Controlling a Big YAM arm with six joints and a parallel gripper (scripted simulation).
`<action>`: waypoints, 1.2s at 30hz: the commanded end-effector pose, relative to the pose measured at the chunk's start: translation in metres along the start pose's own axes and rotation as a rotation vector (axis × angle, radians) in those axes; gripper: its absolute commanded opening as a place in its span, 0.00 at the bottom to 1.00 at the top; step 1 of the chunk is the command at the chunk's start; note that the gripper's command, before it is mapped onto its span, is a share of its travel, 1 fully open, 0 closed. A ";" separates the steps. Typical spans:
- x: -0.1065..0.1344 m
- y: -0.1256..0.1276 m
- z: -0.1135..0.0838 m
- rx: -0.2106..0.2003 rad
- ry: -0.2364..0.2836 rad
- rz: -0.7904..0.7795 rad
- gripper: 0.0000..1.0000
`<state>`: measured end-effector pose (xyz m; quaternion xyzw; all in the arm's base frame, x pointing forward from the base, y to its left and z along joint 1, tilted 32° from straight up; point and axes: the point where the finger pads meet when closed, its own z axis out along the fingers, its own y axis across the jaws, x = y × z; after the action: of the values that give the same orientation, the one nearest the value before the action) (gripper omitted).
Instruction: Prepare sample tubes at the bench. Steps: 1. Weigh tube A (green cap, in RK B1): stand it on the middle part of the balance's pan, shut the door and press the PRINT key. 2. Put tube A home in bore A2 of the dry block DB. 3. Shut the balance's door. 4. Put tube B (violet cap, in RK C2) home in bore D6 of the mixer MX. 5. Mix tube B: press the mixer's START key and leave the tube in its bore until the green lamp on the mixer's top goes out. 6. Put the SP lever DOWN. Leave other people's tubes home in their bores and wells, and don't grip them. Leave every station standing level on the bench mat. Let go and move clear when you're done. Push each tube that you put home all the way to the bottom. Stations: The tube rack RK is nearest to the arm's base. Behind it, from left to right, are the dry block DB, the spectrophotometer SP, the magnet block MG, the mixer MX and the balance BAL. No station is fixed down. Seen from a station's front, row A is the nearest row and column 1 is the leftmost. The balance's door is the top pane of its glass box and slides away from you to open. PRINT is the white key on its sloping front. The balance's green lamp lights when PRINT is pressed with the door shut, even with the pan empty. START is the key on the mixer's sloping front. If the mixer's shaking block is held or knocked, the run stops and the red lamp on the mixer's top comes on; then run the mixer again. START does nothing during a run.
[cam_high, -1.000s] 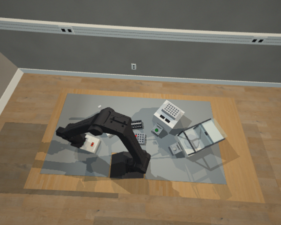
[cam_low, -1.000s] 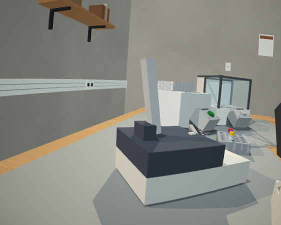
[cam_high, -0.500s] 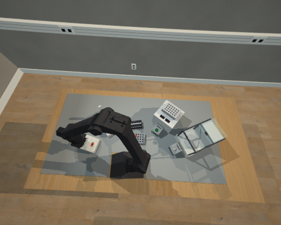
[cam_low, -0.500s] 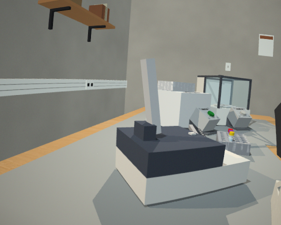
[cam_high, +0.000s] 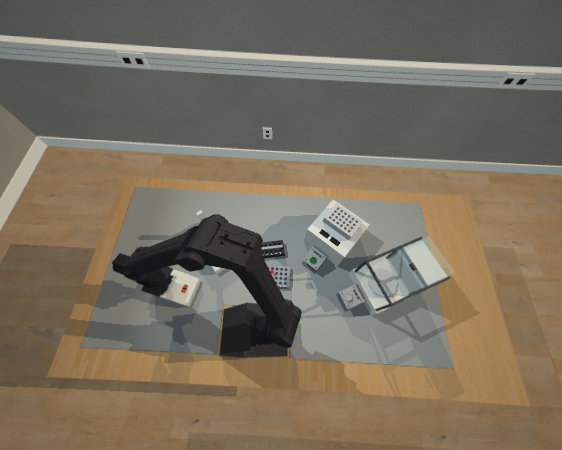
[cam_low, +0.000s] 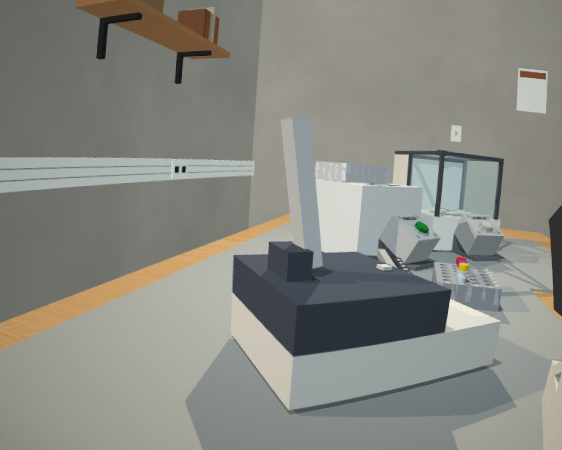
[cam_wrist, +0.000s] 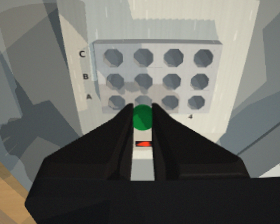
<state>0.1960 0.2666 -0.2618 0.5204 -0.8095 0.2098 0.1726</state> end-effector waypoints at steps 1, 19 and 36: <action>0.000 -0.002 0.009 -0.008 0.011 -0.001 0.09; -0.009 -0.004 0.004 -0.007 -0.002 0.003 0.09; -0.012 -0.004 0.003 -0.007 -0.005 0.003 0.09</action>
<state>0.1961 0.2660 -0.2628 0.5204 -0.8093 0.2100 0.1736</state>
